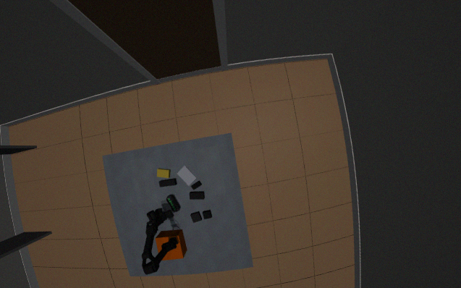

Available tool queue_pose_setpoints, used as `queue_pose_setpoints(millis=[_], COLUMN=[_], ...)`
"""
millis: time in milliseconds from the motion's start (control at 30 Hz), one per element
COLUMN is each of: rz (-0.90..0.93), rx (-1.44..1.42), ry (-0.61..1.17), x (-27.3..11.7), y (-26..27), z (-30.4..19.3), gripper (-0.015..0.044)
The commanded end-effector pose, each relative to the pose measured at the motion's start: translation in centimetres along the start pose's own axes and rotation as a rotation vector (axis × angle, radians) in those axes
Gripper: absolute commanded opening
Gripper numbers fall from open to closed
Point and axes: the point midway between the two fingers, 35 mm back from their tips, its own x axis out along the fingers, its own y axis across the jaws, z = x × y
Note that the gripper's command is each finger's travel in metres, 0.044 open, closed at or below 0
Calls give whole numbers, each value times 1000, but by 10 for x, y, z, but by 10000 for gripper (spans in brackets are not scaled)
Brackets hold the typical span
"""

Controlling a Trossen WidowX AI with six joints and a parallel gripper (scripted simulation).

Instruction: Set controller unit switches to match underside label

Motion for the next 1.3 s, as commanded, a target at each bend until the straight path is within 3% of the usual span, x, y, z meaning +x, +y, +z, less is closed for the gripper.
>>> queue_pose_setpoints(millis=[0, 600, 1267], rz=[-1, 3, 3], rx=[-2, -1, -1], ry=[17, 22, 22], x=[10, 36, 39], y=[3, 13, 8], z=[-4, -6, -6], gripper=[0, 0, 0])
